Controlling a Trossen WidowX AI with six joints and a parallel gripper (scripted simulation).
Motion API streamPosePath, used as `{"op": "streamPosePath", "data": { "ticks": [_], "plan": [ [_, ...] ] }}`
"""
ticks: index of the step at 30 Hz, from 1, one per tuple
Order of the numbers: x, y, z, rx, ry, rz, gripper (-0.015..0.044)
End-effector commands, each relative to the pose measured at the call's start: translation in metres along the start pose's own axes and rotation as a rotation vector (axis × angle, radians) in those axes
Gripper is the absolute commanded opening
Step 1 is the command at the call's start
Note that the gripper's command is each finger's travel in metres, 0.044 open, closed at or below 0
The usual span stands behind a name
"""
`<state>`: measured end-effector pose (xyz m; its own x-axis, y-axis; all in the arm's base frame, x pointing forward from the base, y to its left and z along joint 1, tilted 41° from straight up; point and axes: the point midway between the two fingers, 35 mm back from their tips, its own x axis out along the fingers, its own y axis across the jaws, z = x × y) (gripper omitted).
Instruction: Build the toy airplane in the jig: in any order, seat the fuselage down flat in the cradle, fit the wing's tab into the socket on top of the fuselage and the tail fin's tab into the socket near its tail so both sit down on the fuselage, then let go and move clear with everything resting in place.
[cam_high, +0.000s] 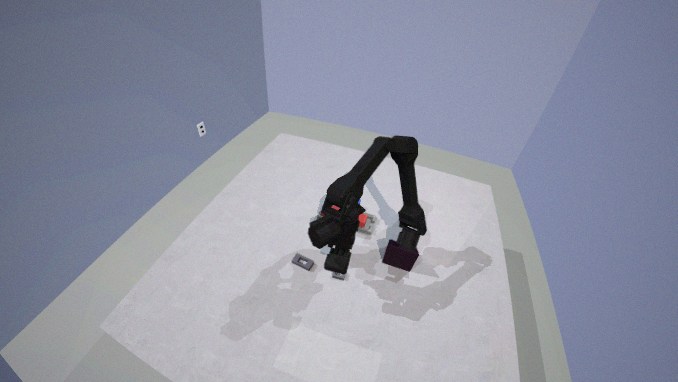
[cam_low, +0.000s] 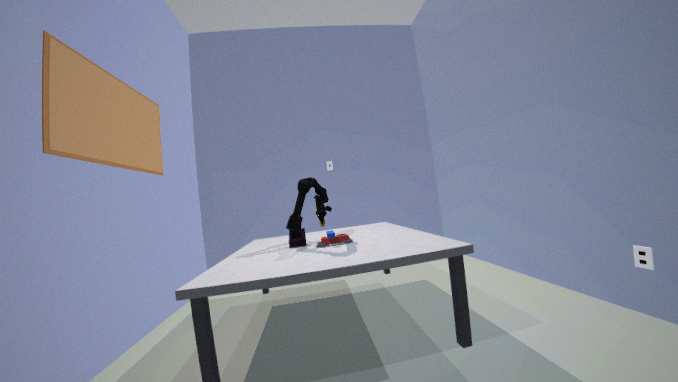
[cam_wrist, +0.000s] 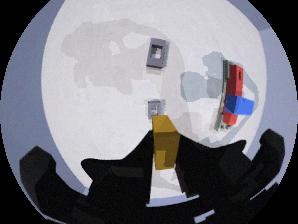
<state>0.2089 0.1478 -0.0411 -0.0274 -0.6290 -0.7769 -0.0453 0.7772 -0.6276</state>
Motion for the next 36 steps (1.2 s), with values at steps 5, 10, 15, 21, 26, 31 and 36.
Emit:
{"op": "streamPosePath", "data": {
  "ticks": [5, 10, 15, 21, 26, 31, 36],
  "plan": [
    [-0.030, -0.002, -0.004, 0.003, 0.011, 0.001, 0.0000],
    [-0.038, -0.004, -0.006, 0.002, 0.016, -0.002, 0.0000],
    [-0.037, -0.008, 0.000, 0.002, 0.016, 0.004, 0.0000],
    [-0.037, -0.020, 0.012, 0.003, 0.015, 0.016, 0.0000],
    [-0.036, -0.029, 0.022, 0.006, 0.014, 0.025, 0.0000],
    [-0.034, -0.039, 0.031, 0.007, 0.012, 0.032, 0.0000],
    [-0.033, -0.050, 0.041, 0.010, 0.010, 0.038, 0.0000]
  ]
}}
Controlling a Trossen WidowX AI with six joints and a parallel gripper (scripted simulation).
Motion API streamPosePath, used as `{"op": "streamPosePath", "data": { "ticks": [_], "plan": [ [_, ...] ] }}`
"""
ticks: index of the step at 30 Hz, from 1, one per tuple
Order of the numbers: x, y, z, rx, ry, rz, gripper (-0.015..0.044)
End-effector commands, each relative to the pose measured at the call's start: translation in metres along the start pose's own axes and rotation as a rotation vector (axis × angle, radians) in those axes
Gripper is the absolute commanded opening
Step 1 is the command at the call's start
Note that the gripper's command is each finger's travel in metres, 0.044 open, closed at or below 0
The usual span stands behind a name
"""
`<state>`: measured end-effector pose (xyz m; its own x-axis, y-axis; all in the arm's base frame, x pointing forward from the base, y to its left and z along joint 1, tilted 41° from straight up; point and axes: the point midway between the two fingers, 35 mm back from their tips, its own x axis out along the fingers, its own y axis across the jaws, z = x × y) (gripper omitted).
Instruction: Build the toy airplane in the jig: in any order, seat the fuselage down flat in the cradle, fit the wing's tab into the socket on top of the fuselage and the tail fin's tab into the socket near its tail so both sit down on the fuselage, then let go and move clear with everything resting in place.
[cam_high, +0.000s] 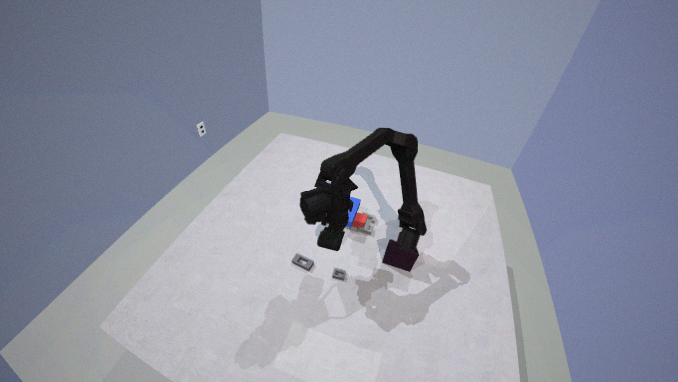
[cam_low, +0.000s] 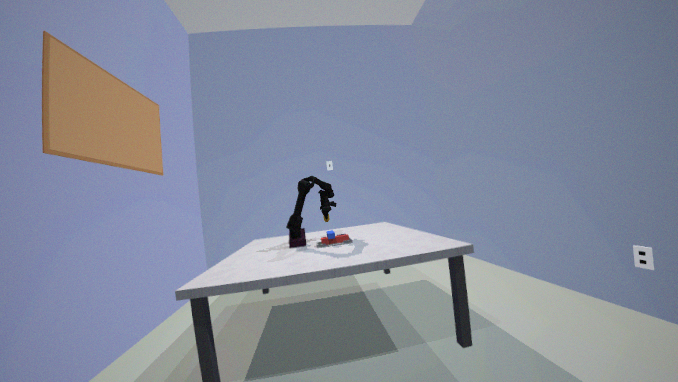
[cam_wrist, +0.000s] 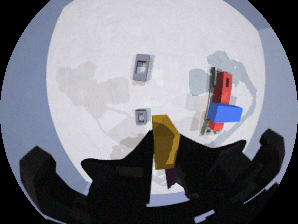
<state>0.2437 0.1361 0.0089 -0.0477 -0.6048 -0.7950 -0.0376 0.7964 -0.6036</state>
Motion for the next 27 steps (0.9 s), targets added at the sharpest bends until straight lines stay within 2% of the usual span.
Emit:
{"op": "streamPosePath", "data": {
  "ticks": [1, 27],
  "plan": [
    [-0.001, -0.010, 0.010, 0.003, -0.010, 0.008, 0.0000],
    [0.009, -0.074, 0.048, 0.030, -0.017, 0.021, 0.0000]
  ]
}}
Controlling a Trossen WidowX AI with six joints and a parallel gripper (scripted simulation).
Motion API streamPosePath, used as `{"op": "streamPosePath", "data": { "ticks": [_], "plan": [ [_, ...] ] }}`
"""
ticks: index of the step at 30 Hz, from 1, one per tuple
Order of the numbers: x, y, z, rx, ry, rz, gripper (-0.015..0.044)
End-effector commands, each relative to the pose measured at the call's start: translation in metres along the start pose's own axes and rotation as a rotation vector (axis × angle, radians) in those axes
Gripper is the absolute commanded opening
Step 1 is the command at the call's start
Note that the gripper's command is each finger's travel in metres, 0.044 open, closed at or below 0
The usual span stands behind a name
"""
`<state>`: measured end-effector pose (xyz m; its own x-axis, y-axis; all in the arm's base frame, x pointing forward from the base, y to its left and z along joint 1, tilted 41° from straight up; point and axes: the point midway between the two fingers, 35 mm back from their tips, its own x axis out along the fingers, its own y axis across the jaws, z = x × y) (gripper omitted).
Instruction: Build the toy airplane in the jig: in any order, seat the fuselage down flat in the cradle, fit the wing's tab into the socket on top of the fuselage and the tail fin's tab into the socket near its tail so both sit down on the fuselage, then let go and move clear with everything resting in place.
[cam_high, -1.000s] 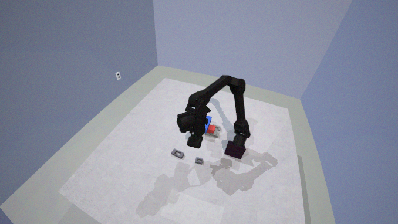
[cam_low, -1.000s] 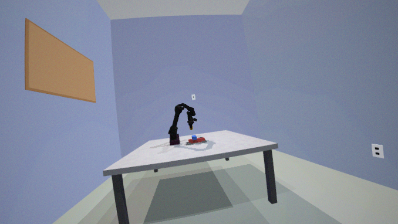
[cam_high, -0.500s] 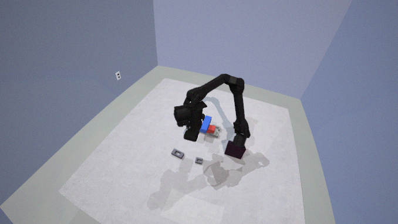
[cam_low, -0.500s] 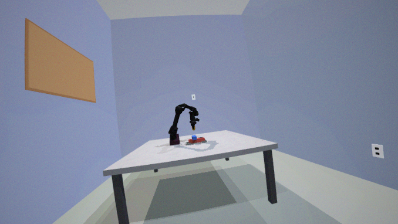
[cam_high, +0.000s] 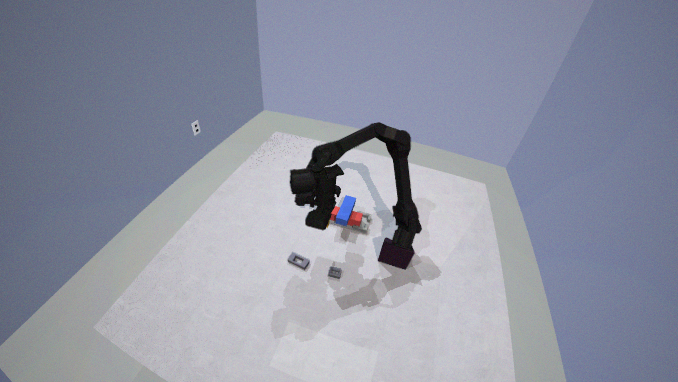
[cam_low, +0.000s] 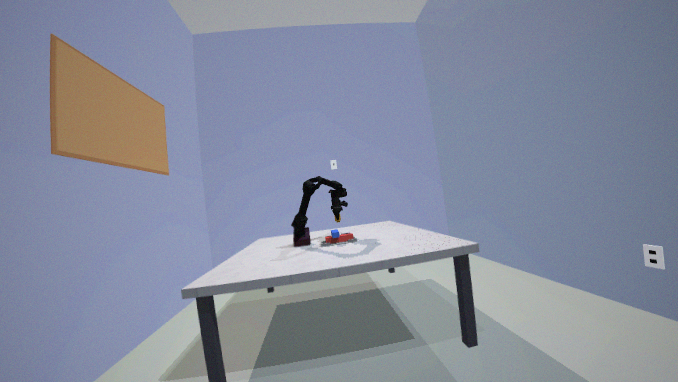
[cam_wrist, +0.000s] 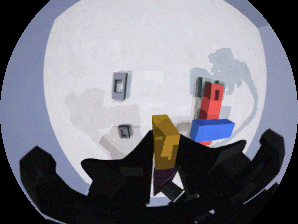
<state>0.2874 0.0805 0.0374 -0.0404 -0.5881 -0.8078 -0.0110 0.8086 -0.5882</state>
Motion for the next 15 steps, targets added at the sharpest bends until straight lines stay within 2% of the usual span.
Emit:
{"op": "streamPosePath", "data": {
  "ticks": [1, 15],
  "plan": [
    [0.000, -0.013, 0.008, 0.004, -0.010, 0.000, 0.0000],
    [0.007, -0.052, 0.023, 0.015, -0.014, -0.010, 0.0000]
  ]
}}
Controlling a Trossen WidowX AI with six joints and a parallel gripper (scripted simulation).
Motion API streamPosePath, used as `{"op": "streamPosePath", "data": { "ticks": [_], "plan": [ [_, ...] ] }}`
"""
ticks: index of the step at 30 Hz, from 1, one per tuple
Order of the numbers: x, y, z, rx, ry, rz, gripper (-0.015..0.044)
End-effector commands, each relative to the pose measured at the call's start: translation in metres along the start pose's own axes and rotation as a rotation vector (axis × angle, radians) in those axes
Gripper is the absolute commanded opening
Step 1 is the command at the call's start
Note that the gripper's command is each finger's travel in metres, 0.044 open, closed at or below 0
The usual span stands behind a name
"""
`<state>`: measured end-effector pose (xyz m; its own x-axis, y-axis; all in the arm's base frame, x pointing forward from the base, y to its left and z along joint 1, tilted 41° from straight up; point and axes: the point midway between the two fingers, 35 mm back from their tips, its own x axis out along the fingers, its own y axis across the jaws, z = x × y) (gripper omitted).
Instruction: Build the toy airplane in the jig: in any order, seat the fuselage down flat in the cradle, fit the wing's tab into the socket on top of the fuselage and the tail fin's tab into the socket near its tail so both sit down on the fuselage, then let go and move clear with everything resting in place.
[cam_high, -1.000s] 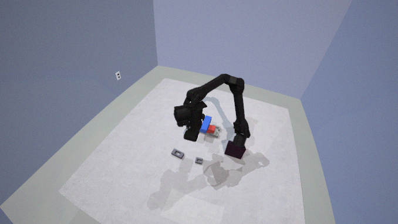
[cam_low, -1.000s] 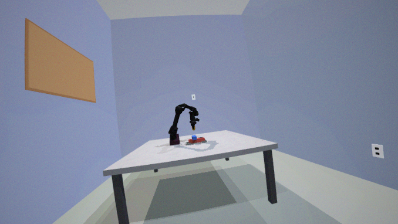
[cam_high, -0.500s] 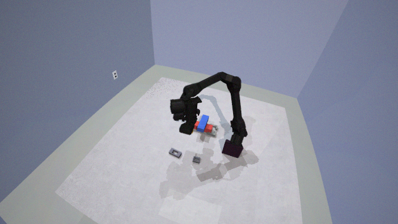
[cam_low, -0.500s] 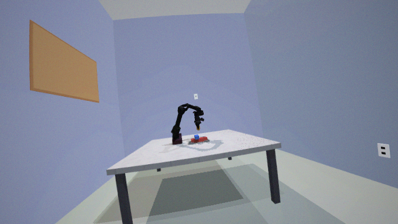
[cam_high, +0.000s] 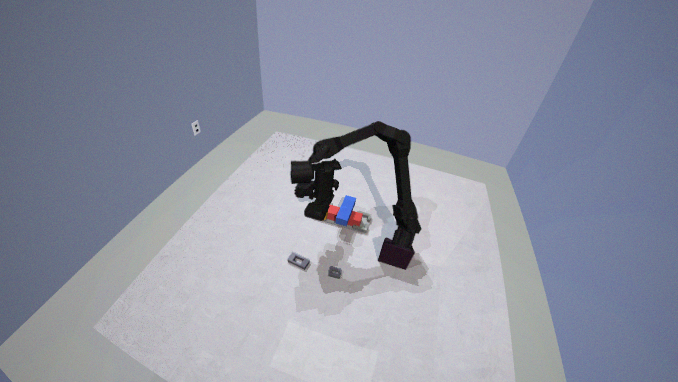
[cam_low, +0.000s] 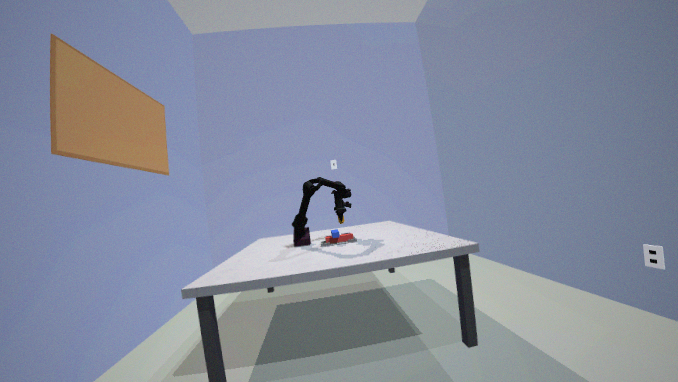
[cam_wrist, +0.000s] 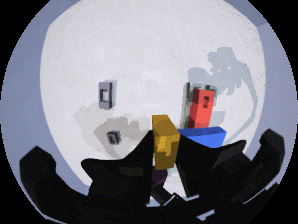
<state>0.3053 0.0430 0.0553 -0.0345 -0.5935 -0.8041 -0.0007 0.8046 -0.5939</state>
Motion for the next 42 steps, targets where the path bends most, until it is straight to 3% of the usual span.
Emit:
{"op": "streamPosePath", "data": {
  "ticks": [1, 37, 40, 42],
  "plan": [
    [0.001, -0.014, 0.006, 0.005, -0.008, -0.005, 0.0000],
    [0.020, -0.116, 0.019, 0.035, 0.002, -0.066, 0.0000],
    [0.020, -0.116, 0.019, 0.035, 0.002, -0.066, 0.0067],
    [0.020, -0.116, 0.019, 0.035, 0.002, -0.066, 0.0067]
  ]
}}
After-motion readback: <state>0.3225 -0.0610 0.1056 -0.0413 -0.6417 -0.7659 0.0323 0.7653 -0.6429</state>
